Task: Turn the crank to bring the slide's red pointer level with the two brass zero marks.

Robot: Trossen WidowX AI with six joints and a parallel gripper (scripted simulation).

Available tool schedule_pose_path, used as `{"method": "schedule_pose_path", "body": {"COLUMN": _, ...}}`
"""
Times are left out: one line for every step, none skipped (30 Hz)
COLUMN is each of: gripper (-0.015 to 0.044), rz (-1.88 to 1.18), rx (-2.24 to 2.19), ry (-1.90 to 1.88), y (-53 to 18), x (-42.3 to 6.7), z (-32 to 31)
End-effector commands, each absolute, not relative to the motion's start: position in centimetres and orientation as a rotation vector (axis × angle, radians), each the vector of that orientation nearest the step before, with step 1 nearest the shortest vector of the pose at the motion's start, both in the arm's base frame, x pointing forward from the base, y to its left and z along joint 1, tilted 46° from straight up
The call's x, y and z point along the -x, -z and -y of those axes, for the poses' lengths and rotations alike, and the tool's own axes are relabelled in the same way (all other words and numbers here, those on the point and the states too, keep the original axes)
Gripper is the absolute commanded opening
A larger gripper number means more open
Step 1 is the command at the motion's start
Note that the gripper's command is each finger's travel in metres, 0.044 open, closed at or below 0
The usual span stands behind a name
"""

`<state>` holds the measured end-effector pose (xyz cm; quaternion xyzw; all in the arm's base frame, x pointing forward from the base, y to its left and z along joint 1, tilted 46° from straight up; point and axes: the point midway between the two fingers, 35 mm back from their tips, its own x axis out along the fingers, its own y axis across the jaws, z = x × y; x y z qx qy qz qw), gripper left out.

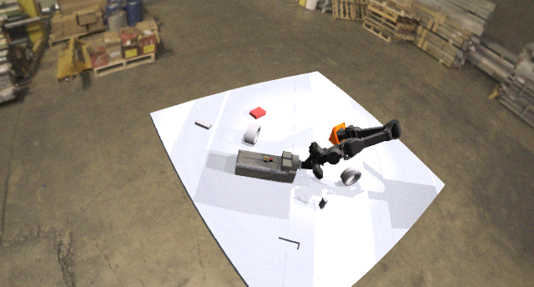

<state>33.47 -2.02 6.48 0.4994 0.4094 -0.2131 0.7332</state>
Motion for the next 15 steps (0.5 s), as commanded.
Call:
{"method": "schedule_pose_path", "body": {"gripper": 0.0000, "rz": -0.900, "rx": -1.096, "ry": 0.473, "y": -6.52, "x": -33.38, "z": 2.16}}
{"method": "schedule_pose_path", "body": {"gripper": 0.0000, "rz": -0.900, "rx": -1.096, "ry": 0.473, "y": -6.52, "x": -33.38, "z": 2.16}}
{"method": "schedule_pose_path", "body": {"gripper": 0.0000, "rz": -0.900, "rx": -1.096, "ry": 0.473, "y": -6.52, "x": -33.38, "z": 2.16}}
{"method": "schedule_pose_path", "body": {"gripper": 0.0000, "rz": -0.900, "rx": -1.096, "ry": 0.473, "y": -6.53, "x": -33.38, "z": 2.16}}
{"method": "schedule_pose_path", "body": {"gripper": 0.0000, "rz": -0.900, "rx": -1.096, "ry": 0.473, "y": -6.53, "x": -33.38, "z": 2.16}}
{"method": "schedule_pose_path", "body": {"gripper": 0.0000, "rz": -0.900, "rx": -1.096, "ry": 0.473, "y": -6.53, "x": -33.38, "z": 2.16}}
{"method": "schedule_pose_path", "body": {"gripper": 0.0000, "rz": -0.900, "rx": -1.096, "ry": 0.473, "y": -6.53, "x": -33.38, "z": 2.16}}
{"method": "schedule_pose_path", "body": {"gripper": 0.0000, "rz": -0.900, "rx": -1.096, "ry": 0.473, "y": -6.53, "x": -33.38, "z": 2.16}}
{"method": "schedule_pose_path", "body": {"gripper": 0.0000, "rz": -0.900, "rx": -1.096, "ry": 0.473, "y": -6.53, "x": -33.38, "z": 2.16}}
{"method": "schedule_pose_path", "body": {"gripper": 0.0000, "rz": -0.900, "rx": -1.096, "ry": 0.473, "y": -6.53, "x": -33.38, "z": 2.16}}
{"method": "schedule_pose_path", "body": {"gripper": 0.0000, "rz": -0.900, "rx": -1.099, "ry": 0.470, "y": -6.50, "x": -33.44, "z": 2.07}}
{"method": "schedule_pose_path", "body": {"gripper": 0.0000, "rz": -0.900, "rx": -1.099, "ry": 0.470, "y": -6.50, "x": -33.44, "z": 2.07}}
{"method": "schedule_pose_path", "body": {"gripper": 0.0000, "rz": -0.900, "rx": -1.099, "ry": 0.470, "y": -6.50, "x": -33.44, "z": 2.07}}
{"method": "schedule_pose_path", "body": {"gripper": 0.0000, "rz": -0.900, "rx": -1.099, "ry": 0.470, "y": -6.50, "x": -33.44, "z": 2.07}}
{"method": "schedule_pose_path", "body": {"gripper": 0.0000, "rz": -0.900, "rx": -1.099, "ry": 0.470, "y": -6.50, "x": -33.44, "z": 2.07}}
